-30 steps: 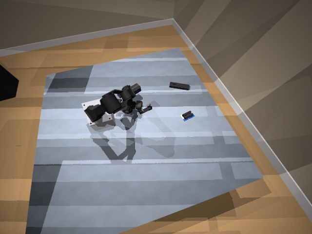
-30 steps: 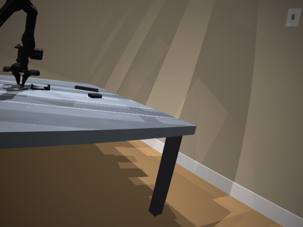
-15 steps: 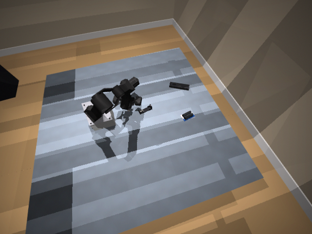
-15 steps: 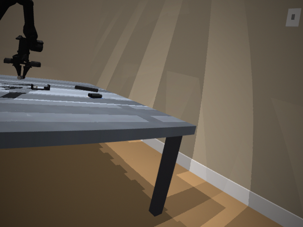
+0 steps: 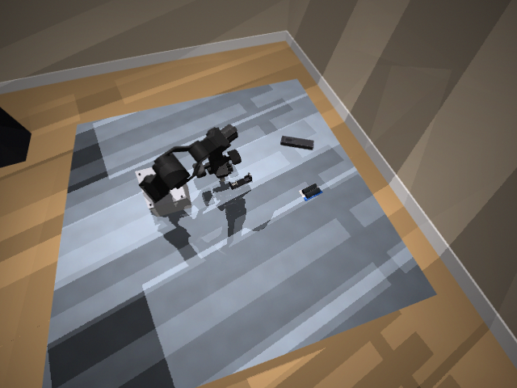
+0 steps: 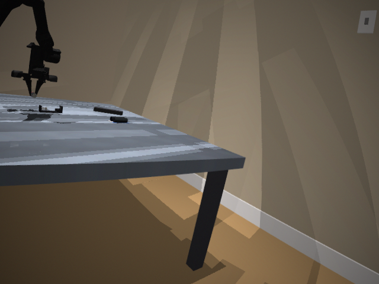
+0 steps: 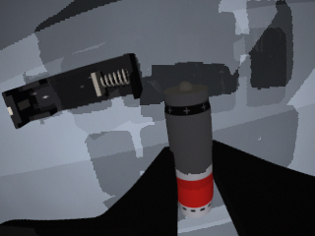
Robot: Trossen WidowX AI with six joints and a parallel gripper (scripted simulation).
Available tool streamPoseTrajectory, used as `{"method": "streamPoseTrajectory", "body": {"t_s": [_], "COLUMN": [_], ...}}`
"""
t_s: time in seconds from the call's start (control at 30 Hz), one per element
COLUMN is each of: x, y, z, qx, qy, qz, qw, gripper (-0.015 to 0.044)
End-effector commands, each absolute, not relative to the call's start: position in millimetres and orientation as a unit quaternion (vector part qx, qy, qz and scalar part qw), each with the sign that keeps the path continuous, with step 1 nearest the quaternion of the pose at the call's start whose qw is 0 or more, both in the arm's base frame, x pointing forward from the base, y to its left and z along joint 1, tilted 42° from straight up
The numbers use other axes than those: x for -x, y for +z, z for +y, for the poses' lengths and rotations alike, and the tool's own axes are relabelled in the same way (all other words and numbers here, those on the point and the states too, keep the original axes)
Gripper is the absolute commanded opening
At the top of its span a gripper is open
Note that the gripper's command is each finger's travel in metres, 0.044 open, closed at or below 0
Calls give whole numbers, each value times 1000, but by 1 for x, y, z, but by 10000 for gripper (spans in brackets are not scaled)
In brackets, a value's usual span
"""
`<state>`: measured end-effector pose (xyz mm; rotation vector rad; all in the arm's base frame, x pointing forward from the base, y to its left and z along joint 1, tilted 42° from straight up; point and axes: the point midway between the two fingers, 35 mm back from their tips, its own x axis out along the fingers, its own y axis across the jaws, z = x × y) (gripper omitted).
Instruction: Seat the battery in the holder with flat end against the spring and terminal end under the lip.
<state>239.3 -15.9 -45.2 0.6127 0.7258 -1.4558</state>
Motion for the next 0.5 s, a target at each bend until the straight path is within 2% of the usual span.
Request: {"method": "streamPoseTrajectory", "body": {"t_s": [0.0, 0.47], "x": [-249, -280], "y": [-43, -31], "z": [-17, -19], "qx": [-213, 6], "qy": [-612, -464], "qz": [371, 545], "qw": [665, 699], "gripper": [61, 61]}}
